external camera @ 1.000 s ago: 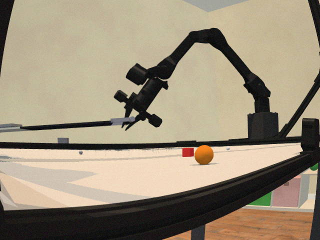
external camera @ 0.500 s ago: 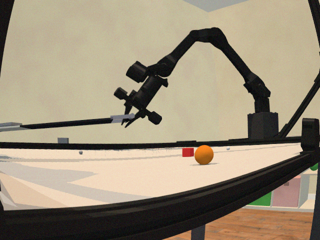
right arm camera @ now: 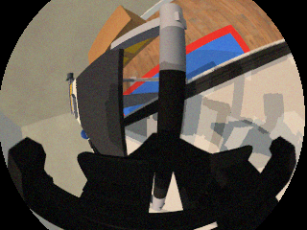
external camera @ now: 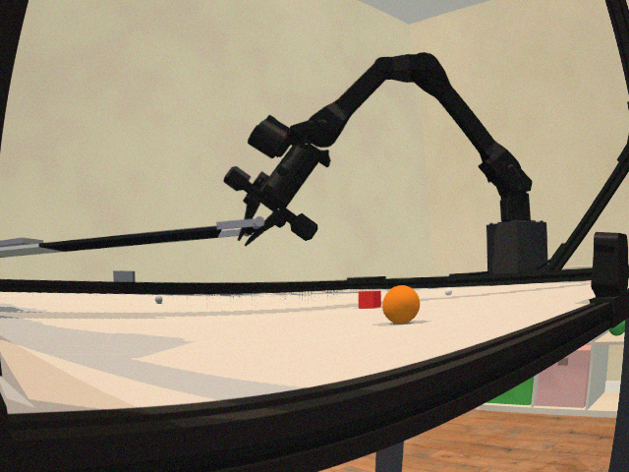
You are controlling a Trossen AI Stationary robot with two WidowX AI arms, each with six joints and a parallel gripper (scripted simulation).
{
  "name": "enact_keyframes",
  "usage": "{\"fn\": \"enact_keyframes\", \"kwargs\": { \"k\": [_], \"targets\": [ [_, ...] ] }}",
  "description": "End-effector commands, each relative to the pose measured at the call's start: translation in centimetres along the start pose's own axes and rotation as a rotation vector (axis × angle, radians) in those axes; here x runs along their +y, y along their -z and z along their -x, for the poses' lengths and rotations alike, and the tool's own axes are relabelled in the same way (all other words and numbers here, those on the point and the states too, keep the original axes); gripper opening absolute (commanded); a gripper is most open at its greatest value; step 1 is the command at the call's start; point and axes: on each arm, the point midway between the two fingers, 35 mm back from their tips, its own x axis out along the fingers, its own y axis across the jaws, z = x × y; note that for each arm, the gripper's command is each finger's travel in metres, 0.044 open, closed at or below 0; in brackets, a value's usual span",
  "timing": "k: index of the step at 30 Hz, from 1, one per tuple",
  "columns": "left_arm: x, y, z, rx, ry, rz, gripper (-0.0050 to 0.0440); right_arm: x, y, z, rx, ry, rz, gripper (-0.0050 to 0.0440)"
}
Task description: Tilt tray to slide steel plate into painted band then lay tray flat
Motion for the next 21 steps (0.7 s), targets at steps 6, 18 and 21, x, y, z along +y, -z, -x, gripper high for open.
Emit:
{"fn": "enact_keyframes", "kwargs": {
  "k": [6,18,21],
  "targets": [
    [0.0,0.0,0.0,-0.002,0.003,-0.002,0.0440,1.7,0.0,1.8,0.000,-0.033,-0.002,0.0000],
    [0.0,0.0,0.0,-0.002,0.003,-0.002,0.0440,2.2,0.0,2.3,0.000,-0.042,-0.002,0.0000],
    [0.0,0.0,0.0,-0.002,0.003,-0.002,0.0440,2.3,0.0,2.5,0.000,-0.044,-0.002,0.0000]
  ]
}}
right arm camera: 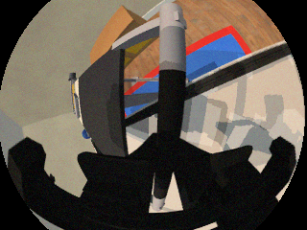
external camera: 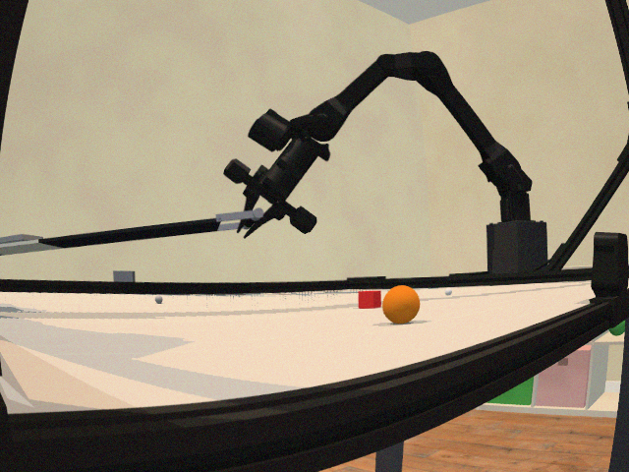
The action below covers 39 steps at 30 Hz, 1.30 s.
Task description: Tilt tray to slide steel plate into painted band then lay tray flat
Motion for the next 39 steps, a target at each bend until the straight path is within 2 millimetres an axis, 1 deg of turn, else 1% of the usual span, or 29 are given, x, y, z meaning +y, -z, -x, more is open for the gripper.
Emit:
{"fn": "enact_keyframes", "kwargs": {
  "k": [1,30,33,35,36,39],
  "targets": [
    [0.0,0.0,0.0,-0.002,0.003,-0.002,0.0440,1.5,0.0,1.6,0.000,-0.035,-0.001,0.0000],
    [0.0,0.0,0.0,-0.002,0.003,-0.002,0.0440,2.9,0.0,3.0,0.000,-0.058,-0.001,0.0000],
    [0.0,0.0,0.0,-0.002,0.003,-0.002,0.0440,-1.0,0.0,-1.2,0.000,-0.038,-0.001,0.0000],
    [0.0,0.0,0.0,-0.002,0.003,-0.002,0.0440,-3.1,0.0,-3.7,0.000,-0.029,-0.001,0.0000],
    [0.0,0.0,0.0,-0.002,0.003,-0.002,0.0440,-3.8,0.0,-4.6,0.000,-0.020,-0.001,0.0000],
    [0.0,0.0,0.0,-0.002,0.003,-0.002,0.0440,-3.8,0.0,-4.6,0.000,0.002,-0.001,0.0000]
  ]
}}
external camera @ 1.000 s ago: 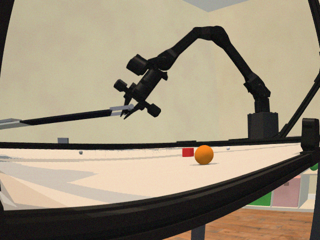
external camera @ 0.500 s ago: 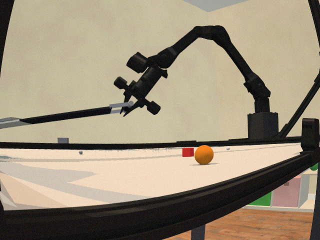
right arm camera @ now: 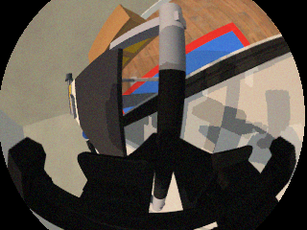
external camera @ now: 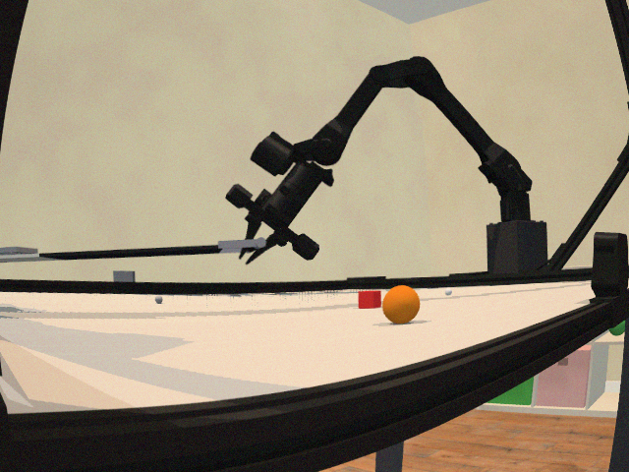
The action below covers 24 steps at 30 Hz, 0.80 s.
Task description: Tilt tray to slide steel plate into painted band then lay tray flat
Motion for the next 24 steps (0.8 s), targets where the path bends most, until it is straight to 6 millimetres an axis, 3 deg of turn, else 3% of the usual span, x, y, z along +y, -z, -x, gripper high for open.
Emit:
{"fn": "enact_keyframes", "kwargs": {
  "k": [1,24],
  "targets": [
    [0.0,0.0,0.0,-0.002,0.003,-0.002,0.0440,-0.9,0.0,-1.1,0.000,0.018,0.002,0.0000],
    [0.0,0.0,0.0,-0.002,0.003,-0.002,0.0440,1.7,0.0,1.8,0.000,0.019,0.002,0.0000]
  ]
}}
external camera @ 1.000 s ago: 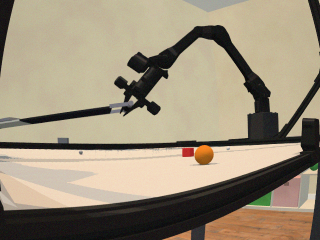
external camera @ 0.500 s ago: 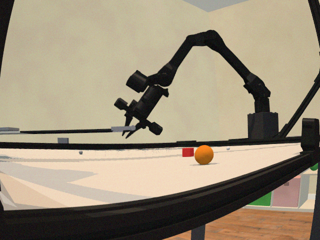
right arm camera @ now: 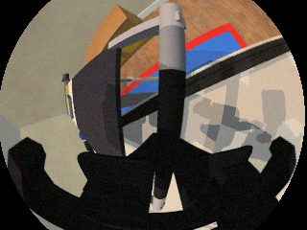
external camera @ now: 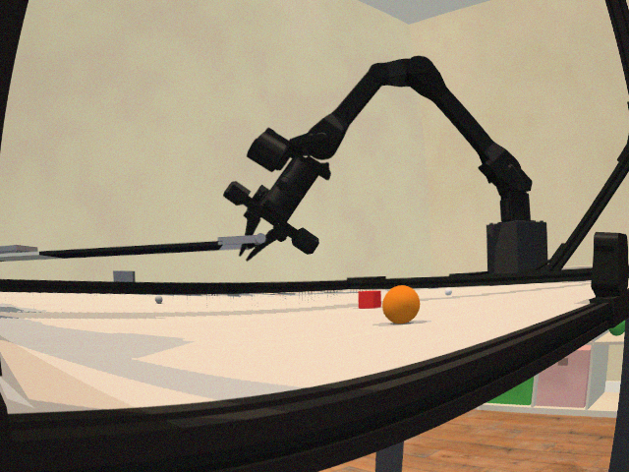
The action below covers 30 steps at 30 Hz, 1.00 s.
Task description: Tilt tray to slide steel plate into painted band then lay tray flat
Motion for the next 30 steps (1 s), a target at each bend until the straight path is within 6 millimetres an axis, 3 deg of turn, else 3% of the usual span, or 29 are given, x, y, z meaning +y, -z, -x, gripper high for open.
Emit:
{"fn": "enact_keyframes", "kwargs": {
  "k": [1,30],
  "targets": [
    [0.0,0.0,0.0,-0.002,0.003,-0.002,0.0440,1.2,0.0,1.5,-0.001,-0.023,0.002,0.0000],
    [0.0,0.0,0.0,-0.002,0.003,-0.002,0.0440,2.5,0.0,3.0,-0.001,-0.040,0.002,0.0000]
  ]
}}
